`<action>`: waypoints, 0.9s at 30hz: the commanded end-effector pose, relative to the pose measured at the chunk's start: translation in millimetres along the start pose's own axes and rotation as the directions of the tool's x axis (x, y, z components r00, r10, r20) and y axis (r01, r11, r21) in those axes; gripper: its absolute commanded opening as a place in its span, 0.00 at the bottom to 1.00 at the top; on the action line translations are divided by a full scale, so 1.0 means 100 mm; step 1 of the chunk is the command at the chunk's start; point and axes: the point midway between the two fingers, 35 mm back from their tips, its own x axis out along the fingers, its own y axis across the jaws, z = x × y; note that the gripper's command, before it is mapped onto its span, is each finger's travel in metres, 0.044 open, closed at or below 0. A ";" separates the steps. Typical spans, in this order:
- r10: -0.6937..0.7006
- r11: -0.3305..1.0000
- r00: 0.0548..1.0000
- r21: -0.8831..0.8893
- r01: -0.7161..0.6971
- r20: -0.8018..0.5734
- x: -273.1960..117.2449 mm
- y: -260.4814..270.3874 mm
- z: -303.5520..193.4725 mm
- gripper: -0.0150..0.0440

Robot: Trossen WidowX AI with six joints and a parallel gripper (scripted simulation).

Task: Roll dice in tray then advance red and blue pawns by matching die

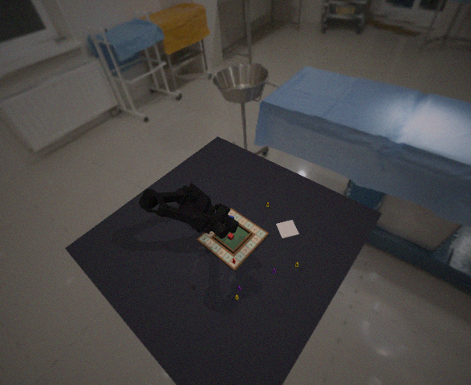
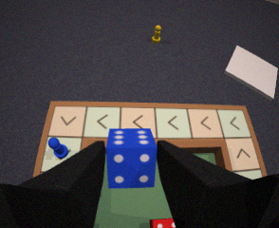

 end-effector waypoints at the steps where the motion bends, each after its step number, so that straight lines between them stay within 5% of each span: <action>1: 0.000 1.000 1.000 0.000 0.000 0.000 -0.01 0.00 0.02 0.65; 9: -0.001 1.000 1.000 -0.005 0.001 0.006 -0.27 0.00 0.30 1.00; 11: 0.023 1.000 0.998 0.004 -0.023 -0.051 -0.21 0.01 0.29 1.00; 14: 0.085 0.996 0.946 0.037 -0.077 -0.312 0.00 0.05 0.22 1.00; 19: -0.005 1.000 0.706 -0.010 -0.003 -0.708 0.17 0.00 0.16 1.00; 24: -0.036 0.999 0.663 -0.032 0.018 -0.747 0.18 -0.02 0.17 1.00; 27: 0.006 1.000 0.721 -0.009 -0.017 -0.693 0.18 0.02 0.17 0.96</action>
